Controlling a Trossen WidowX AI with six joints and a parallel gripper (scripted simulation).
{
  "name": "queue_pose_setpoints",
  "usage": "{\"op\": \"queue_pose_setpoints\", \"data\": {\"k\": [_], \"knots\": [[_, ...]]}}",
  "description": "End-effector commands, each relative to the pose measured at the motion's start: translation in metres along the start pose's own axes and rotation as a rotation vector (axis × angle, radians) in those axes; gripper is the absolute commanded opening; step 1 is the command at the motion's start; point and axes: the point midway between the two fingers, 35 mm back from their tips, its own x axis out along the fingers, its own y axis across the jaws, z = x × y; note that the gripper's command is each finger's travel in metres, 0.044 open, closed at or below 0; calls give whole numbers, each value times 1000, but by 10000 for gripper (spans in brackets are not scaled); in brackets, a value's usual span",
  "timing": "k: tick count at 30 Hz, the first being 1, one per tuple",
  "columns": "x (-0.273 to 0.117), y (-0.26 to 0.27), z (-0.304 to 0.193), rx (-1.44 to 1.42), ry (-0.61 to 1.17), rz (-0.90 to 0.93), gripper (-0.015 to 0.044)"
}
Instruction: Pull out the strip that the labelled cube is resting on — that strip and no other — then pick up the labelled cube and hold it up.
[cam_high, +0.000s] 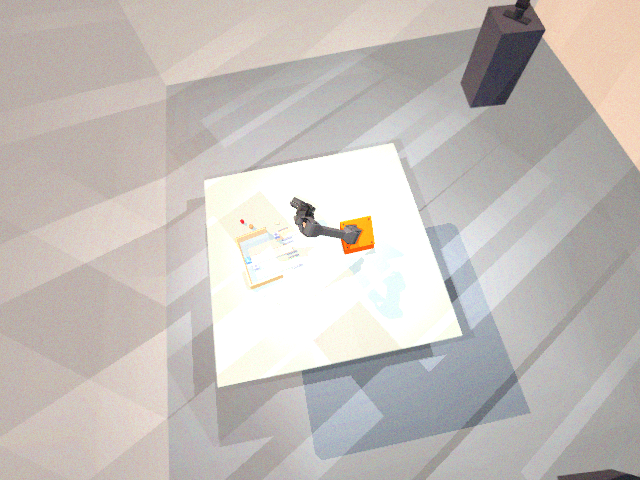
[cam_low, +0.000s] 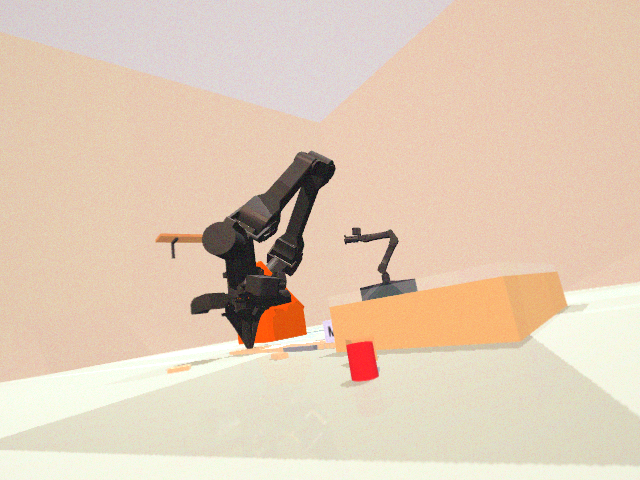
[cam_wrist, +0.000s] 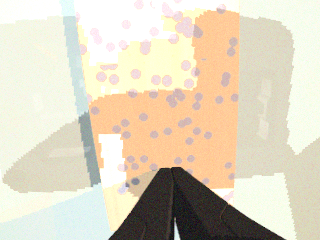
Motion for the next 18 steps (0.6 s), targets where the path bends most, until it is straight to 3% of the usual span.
{"op": "queue_pose_setpoints", "data": {"k": [1,15,18], "knots": [[4,3,-8,9,21,9,0],[4,3,-8,9,21,9,0],[-20,-1,1,5,10,1,0]]}}
